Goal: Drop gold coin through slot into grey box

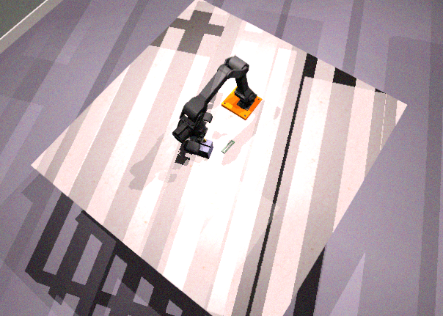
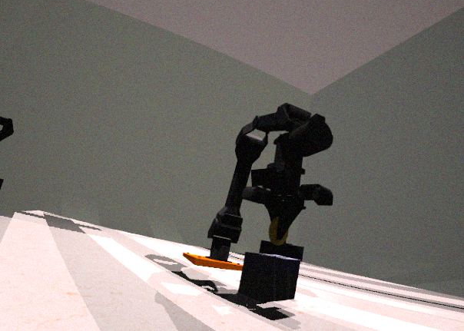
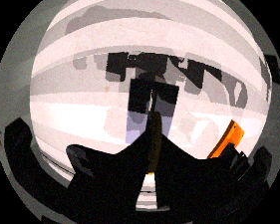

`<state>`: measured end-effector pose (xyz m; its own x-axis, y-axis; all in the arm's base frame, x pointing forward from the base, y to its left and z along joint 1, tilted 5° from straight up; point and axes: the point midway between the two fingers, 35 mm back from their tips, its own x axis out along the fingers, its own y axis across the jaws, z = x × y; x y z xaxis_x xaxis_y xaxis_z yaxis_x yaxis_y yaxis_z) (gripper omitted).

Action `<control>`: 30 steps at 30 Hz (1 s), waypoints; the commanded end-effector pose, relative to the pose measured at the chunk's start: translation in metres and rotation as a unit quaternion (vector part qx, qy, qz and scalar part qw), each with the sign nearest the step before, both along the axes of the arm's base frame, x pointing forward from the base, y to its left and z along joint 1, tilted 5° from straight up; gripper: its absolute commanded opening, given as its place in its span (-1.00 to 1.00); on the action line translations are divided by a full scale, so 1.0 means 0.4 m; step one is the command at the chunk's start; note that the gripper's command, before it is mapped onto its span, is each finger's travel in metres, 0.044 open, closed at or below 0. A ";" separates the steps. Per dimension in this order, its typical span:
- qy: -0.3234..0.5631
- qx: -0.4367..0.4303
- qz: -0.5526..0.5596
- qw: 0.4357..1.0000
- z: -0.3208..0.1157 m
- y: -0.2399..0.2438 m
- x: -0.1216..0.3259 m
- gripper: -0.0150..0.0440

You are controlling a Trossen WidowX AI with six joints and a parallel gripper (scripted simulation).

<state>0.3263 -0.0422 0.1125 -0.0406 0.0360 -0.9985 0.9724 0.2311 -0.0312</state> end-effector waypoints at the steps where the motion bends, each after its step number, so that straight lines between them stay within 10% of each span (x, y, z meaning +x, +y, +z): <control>1: 0.001 0.000 -0.001 1.000 -0.001 -0.001 -0.001 -0.49; 30: 0.001 0.000 -0.001 1.000 -0.016 -0.009 0.001 -0.49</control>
